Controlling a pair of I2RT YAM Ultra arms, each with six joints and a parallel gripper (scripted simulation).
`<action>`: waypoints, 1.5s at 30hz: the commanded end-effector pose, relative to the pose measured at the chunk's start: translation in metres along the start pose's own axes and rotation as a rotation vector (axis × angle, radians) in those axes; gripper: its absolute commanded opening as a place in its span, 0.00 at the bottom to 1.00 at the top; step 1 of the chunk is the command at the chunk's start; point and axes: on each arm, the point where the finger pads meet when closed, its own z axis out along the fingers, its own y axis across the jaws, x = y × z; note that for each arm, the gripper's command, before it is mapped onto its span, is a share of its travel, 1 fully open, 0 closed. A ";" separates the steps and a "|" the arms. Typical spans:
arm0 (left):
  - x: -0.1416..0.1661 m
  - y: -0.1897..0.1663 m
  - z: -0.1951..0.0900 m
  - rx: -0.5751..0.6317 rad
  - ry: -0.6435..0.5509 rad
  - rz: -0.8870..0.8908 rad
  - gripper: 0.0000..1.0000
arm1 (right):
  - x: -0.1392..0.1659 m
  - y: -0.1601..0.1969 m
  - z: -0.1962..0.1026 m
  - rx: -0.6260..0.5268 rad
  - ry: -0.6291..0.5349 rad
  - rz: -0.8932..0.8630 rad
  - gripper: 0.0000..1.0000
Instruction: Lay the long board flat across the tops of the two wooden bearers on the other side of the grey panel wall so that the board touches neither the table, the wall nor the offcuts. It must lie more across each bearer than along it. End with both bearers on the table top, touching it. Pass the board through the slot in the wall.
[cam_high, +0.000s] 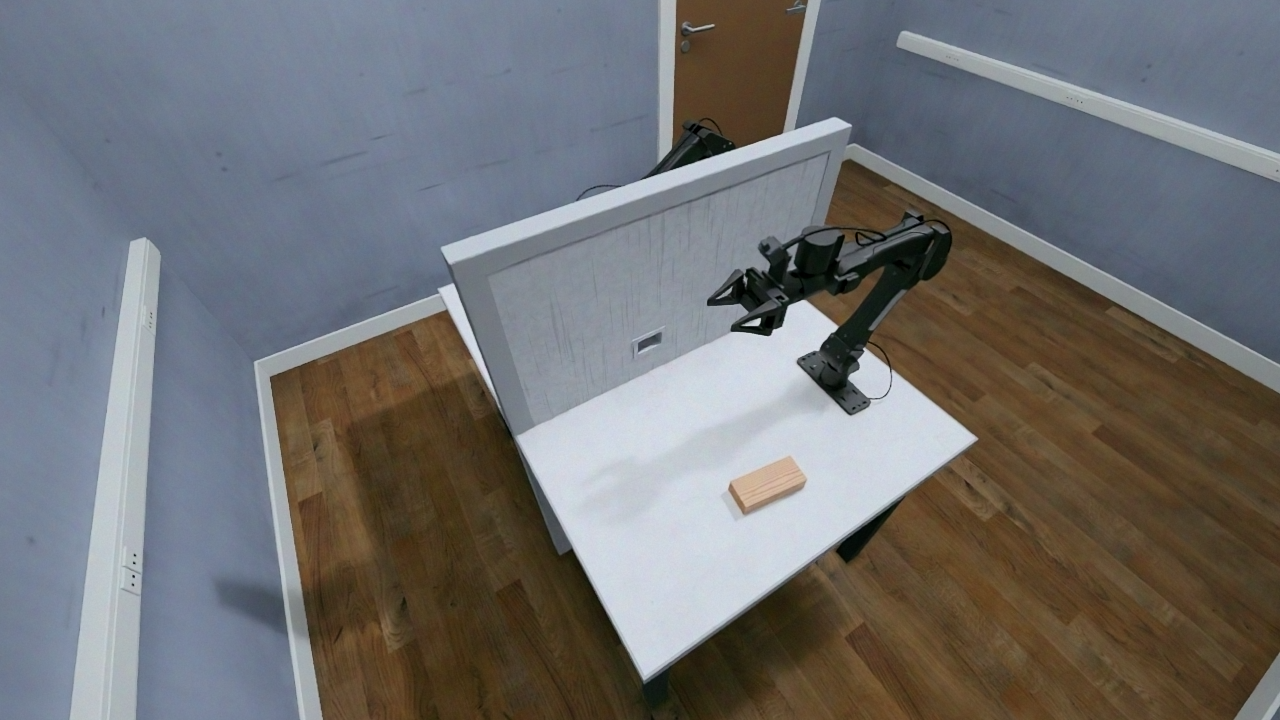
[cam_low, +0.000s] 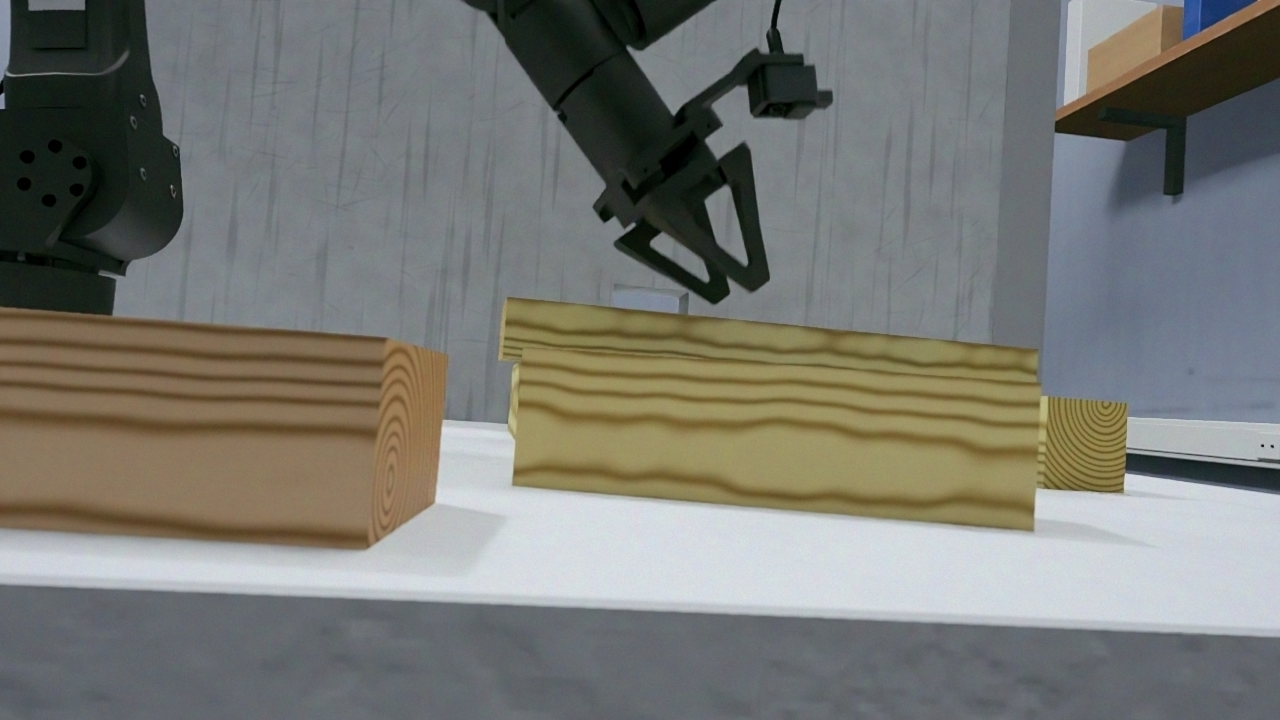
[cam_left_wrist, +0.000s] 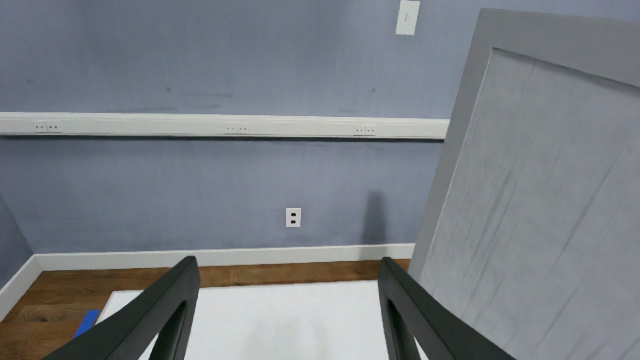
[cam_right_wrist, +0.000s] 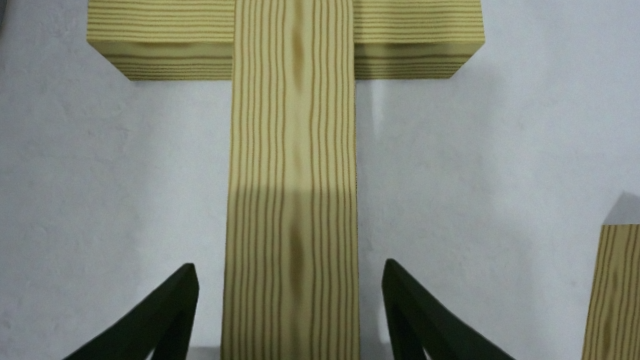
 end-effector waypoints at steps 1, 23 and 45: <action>-0.018 0.002 -0.005 -0.001 -0.035 -0.007 0.73 | -0.022 0.000 -0.024 -0.005 -0.017 -0.002 0.72; -0.018 0.002 -0.005 -0.001 -0.035 -0.007 0.73 | -0.035 0.000 -0.031 -0.003 -0.038 -0.003 0.72; 0.006 0.007 0.001 -0.028 0.026 0.010 0.73 | -0.205 -0.023 -0.217 0.097 -0.838 0.050 0.72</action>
